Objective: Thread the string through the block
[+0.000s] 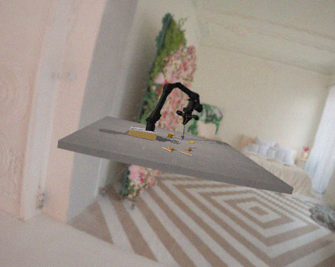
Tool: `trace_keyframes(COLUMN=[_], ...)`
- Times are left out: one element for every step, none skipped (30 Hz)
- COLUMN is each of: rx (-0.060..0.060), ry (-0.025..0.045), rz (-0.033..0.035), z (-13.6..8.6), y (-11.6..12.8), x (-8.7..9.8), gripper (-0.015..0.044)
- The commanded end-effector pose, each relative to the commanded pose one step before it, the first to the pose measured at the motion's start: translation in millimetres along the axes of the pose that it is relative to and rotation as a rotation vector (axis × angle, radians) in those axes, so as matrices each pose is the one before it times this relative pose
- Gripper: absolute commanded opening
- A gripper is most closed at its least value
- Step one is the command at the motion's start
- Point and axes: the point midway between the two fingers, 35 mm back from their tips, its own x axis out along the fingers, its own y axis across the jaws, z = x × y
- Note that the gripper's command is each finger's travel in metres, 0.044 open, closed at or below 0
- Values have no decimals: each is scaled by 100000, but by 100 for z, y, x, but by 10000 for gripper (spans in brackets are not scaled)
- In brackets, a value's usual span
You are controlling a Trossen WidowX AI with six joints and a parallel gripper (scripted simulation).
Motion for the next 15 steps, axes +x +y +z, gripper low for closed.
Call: trace_keyframes(rx=[303, 656, 1969, 3284, 4086, 4099, 4103, 4106, 4110, 4114, 4109, 3308, 1986, 662, 0], ry=[-1405, 30, 86, 125, 123, 89, 53, 18, -18, -53, -88, -96, -69, -25, 0], rz=[240, -203, -611, -1021, -1272, -1278, -1281, -1282, -1283, -1282, -1278, -1027, -615, -205, 0], z=[-88, -10, -29, -50, -66, -71, -76, -81, -86, -91, -96, -81, -50, -17, 0], y=[-126, 24, 71, 117, 145, 144, 143, 141, 139, 137, 135, 106, 63, 21, 0], x=[-193, -4, -13, -21, -27, -28, -29, -31, -32, -33, -34, -29, -18, -6, 0], gripper=[0, 0, 0, 0, 0, 0, 0, 0, 0, 0, 0, 0, 0, 0, 0])
